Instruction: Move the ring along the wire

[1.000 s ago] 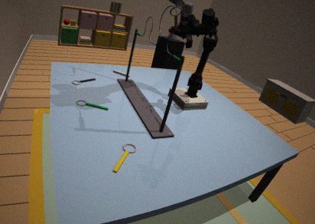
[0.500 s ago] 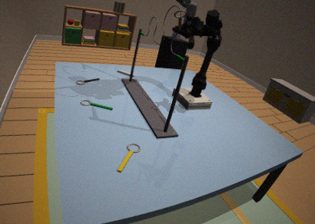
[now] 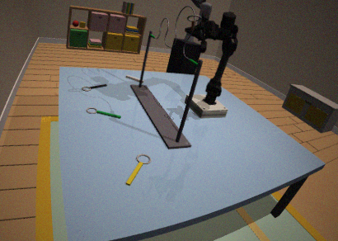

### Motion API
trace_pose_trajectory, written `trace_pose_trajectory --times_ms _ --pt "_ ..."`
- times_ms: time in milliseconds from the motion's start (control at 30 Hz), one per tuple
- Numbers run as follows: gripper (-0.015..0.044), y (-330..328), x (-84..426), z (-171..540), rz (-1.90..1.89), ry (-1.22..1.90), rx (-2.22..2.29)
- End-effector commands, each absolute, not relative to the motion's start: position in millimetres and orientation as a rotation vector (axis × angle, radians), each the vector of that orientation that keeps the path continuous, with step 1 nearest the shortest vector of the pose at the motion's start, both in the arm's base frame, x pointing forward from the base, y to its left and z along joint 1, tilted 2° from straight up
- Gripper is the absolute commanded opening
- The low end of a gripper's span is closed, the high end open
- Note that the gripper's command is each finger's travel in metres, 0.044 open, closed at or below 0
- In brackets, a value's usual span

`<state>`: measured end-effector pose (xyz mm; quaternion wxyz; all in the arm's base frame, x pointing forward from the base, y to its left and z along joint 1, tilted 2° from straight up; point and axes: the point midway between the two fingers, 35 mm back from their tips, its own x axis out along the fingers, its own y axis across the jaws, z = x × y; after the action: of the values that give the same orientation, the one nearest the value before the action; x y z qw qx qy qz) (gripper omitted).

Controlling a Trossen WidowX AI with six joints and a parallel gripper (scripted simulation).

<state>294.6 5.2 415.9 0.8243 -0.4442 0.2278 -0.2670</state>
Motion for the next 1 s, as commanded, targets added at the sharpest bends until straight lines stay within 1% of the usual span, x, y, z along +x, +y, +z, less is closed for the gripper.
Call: trace_pose_trajectory --times_ms 0,967 --pt "-0.015 1.7 290.3 420.9 -0.588 0.475 -0.993" --pt "-0.015 -2.4 289.1 431.3 -0.658 0.459 -1.356"
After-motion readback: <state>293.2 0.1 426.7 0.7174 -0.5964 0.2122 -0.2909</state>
